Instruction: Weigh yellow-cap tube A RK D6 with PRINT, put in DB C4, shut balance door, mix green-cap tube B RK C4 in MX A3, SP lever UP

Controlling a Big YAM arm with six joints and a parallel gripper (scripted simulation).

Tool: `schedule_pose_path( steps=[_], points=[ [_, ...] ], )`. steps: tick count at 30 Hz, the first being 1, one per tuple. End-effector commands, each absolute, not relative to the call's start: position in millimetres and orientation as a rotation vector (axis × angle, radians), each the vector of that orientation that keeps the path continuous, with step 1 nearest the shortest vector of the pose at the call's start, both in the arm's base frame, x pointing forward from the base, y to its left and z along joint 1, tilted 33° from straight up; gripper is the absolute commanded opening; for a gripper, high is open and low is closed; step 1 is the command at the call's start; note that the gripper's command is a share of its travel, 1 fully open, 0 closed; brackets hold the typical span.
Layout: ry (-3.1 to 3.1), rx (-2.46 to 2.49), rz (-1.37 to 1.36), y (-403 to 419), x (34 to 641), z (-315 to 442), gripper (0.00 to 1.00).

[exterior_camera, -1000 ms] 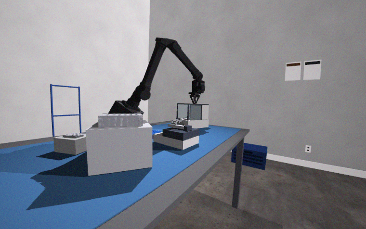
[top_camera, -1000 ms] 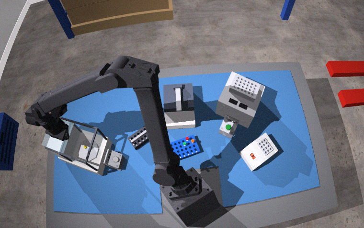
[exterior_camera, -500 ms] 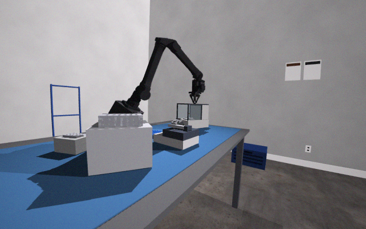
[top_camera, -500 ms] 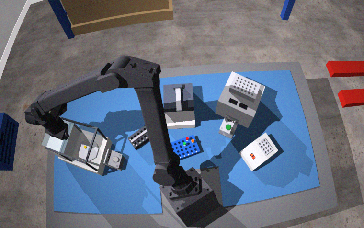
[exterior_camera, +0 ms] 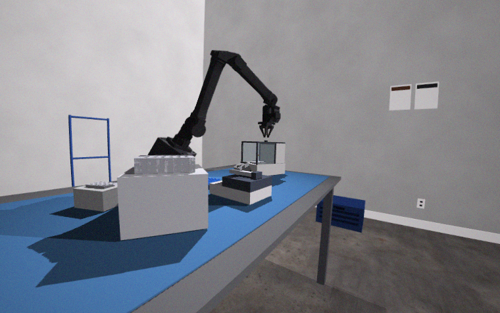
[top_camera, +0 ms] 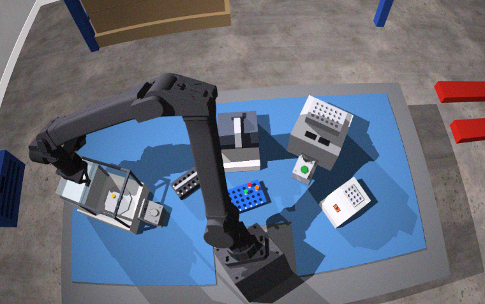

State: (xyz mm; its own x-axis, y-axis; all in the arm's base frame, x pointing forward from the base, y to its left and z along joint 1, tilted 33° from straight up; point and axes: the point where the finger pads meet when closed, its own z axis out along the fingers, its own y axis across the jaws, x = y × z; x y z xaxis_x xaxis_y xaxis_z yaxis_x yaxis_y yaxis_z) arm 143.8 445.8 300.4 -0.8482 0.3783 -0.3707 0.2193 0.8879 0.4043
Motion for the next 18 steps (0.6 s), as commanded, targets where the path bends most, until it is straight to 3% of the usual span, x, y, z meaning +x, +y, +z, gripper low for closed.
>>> schedule_pose_path(
  steps=[1, 18],
  points=[
    [2.596, 0.449, 0.552, 452, 134, 331, 0.3],
    [2.596, 0.452, 0.559, 443, 122, 354, 0.3]
  ],
)
